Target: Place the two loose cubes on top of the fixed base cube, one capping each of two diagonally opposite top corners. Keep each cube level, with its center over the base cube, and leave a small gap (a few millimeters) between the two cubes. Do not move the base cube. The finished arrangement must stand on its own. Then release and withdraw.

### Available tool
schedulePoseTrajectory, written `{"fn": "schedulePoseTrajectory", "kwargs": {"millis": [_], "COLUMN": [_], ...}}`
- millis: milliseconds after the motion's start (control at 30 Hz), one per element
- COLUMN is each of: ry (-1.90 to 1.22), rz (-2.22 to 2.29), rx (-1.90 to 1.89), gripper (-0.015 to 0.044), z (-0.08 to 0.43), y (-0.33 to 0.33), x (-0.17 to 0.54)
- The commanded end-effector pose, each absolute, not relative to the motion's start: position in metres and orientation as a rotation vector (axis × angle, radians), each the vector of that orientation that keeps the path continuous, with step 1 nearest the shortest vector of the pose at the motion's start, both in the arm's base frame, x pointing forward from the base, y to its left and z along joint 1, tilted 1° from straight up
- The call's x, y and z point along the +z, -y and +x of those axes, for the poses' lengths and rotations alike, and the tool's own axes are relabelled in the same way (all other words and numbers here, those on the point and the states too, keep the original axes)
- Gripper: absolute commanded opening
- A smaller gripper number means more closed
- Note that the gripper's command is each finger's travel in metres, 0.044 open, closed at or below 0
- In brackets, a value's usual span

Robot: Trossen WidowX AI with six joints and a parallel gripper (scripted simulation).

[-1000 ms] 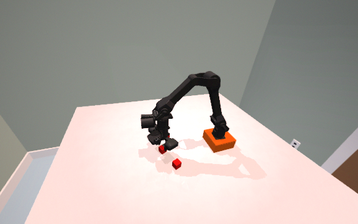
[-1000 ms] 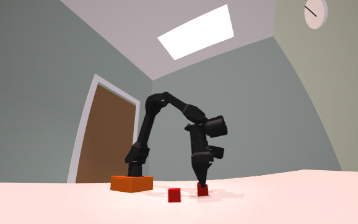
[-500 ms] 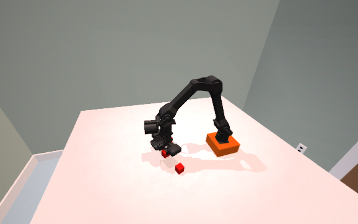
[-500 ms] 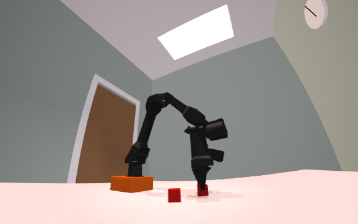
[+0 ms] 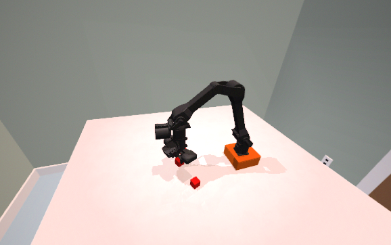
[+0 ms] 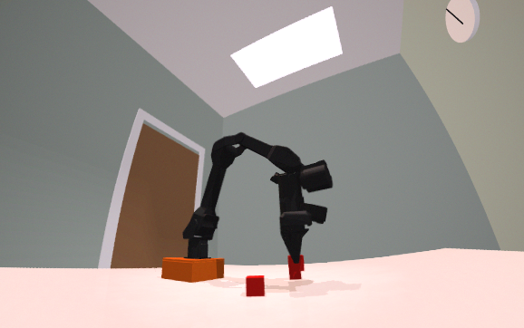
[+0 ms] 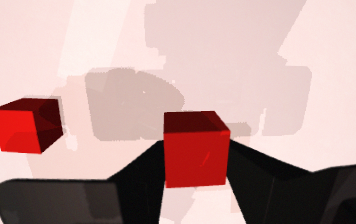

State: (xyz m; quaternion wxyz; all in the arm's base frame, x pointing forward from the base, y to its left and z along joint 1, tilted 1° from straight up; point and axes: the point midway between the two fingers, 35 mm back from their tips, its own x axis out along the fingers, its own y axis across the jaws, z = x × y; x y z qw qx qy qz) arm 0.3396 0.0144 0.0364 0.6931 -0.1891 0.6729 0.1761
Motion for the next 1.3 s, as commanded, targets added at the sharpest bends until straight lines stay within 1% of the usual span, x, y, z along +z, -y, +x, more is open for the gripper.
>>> {"fn": "schedulePoseTrajectory", "kwargs": {"millis": [0,667,1267], "ry": [-1.492,-1.492,-1.522], "rz": [-0.421,-0.421,-0.195], "rx": [0.391,0.391,0.181], "gripper": [0.0105,0.0105,0.0105], "z": [0.342,0.335,0.316], "y": [-0.015,-0.015,-0.059], "x": [0.050,0.111,0.095]}}
